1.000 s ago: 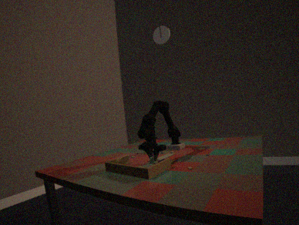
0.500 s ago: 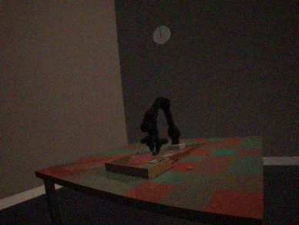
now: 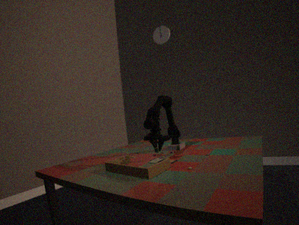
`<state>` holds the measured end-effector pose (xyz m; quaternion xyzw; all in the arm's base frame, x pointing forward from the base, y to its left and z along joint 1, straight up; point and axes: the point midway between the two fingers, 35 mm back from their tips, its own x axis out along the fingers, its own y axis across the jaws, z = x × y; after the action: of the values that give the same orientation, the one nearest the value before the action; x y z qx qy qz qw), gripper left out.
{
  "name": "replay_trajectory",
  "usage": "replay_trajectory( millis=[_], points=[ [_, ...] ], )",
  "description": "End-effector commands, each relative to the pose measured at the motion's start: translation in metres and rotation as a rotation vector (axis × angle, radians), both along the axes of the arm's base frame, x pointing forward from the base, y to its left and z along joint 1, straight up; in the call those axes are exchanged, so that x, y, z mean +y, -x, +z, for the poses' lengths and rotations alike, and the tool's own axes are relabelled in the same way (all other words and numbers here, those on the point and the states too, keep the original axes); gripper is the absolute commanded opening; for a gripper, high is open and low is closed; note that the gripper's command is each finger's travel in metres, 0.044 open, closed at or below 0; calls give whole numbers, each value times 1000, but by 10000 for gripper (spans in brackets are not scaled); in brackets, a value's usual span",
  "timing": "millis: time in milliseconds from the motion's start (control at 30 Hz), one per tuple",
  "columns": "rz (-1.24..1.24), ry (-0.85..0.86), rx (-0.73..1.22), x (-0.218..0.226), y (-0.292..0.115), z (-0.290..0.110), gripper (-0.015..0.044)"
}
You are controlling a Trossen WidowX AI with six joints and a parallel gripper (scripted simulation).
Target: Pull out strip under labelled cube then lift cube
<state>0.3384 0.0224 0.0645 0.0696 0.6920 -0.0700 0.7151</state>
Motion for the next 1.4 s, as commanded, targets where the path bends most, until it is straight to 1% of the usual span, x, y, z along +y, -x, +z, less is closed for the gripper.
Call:
replay_trajectory(
  millis=[0,167,267,467,533,1367],
  points=[
    [4,-4,1,0,15,-1,0],
    [4,-4,2,-2,33,-3,0],
    [4,-4,2,-2,35,-2,0],
    [3,-4,2,-2,36,29,0],
    [4,-4,2,-2,36,33,0],
    [4,-4,2,-2,36,33,0]
  ],
)
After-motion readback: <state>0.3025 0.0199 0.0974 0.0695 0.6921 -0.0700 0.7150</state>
